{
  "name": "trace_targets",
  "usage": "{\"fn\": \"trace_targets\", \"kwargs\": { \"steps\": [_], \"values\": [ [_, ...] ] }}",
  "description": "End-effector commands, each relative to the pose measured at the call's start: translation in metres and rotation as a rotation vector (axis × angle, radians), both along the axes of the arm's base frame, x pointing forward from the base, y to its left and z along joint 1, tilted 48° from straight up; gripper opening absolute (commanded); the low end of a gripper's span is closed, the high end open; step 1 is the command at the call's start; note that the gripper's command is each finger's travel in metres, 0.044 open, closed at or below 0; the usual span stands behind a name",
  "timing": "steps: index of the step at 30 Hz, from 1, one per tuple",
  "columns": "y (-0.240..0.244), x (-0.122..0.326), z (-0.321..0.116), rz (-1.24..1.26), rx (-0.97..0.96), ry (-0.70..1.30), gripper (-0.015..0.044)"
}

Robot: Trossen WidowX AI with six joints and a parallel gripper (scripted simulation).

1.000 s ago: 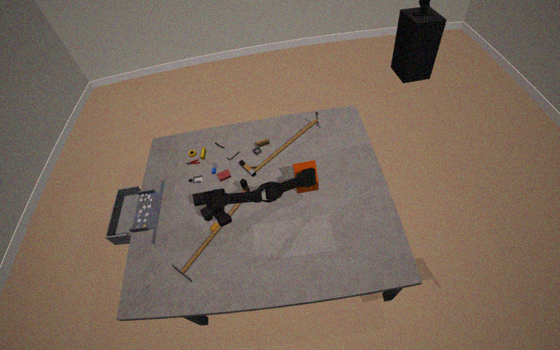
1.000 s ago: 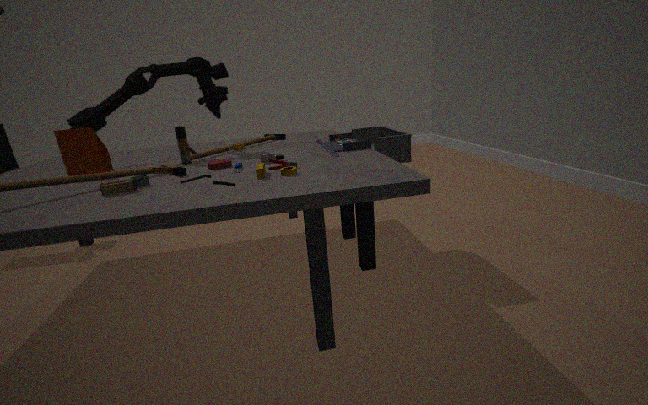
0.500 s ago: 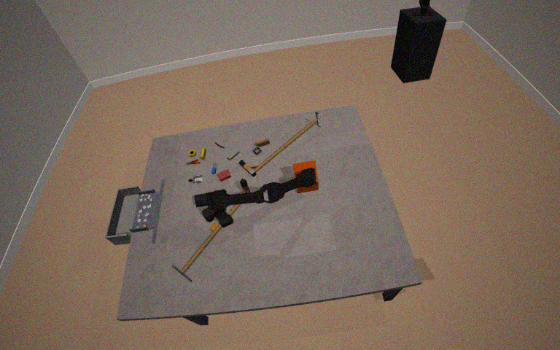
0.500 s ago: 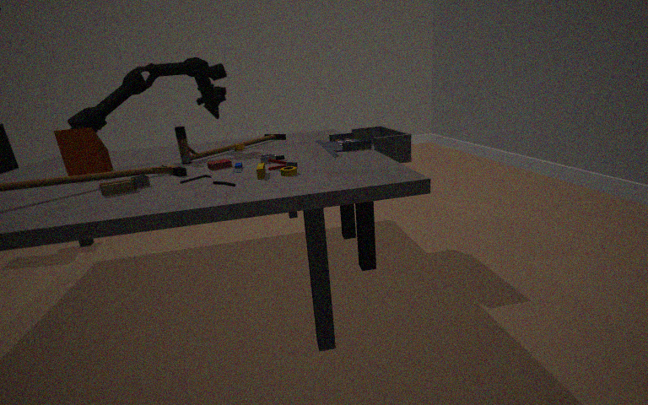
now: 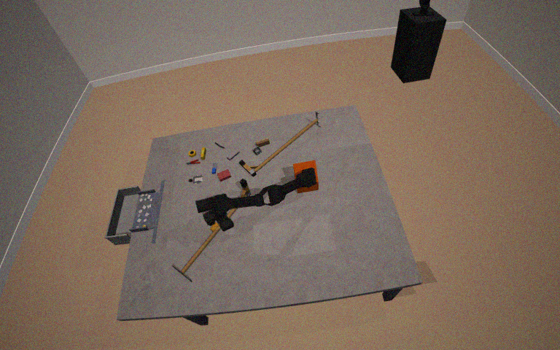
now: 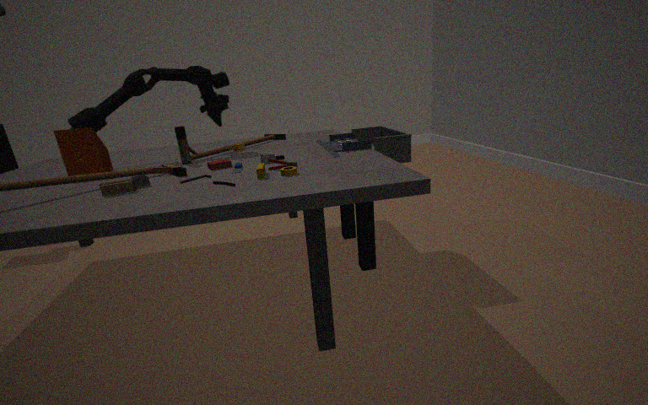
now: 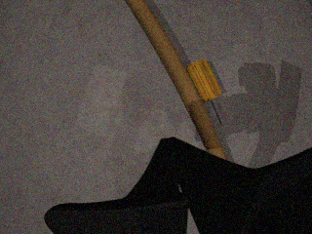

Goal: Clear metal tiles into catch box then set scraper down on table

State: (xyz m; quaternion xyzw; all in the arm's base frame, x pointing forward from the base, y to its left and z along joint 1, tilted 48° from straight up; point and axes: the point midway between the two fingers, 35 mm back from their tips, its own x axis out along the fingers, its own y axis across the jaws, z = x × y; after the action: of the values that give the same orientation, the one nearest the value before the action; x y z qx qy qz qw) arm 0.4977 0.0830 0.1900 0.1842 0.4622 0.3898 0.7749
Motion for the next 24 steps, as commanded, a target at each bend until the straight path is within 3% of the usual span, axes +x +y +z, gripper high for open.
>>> {"fn": "trace_targets", "kwargs": {
  "steps": [1,24],
  "values": [
    [0.008,0.0,-0.006,0.0,-0.003,0.009,0.0],
    [0.048,0.005,-0.04,-0.018,0.0,0.031,0.0]
  ]
}}
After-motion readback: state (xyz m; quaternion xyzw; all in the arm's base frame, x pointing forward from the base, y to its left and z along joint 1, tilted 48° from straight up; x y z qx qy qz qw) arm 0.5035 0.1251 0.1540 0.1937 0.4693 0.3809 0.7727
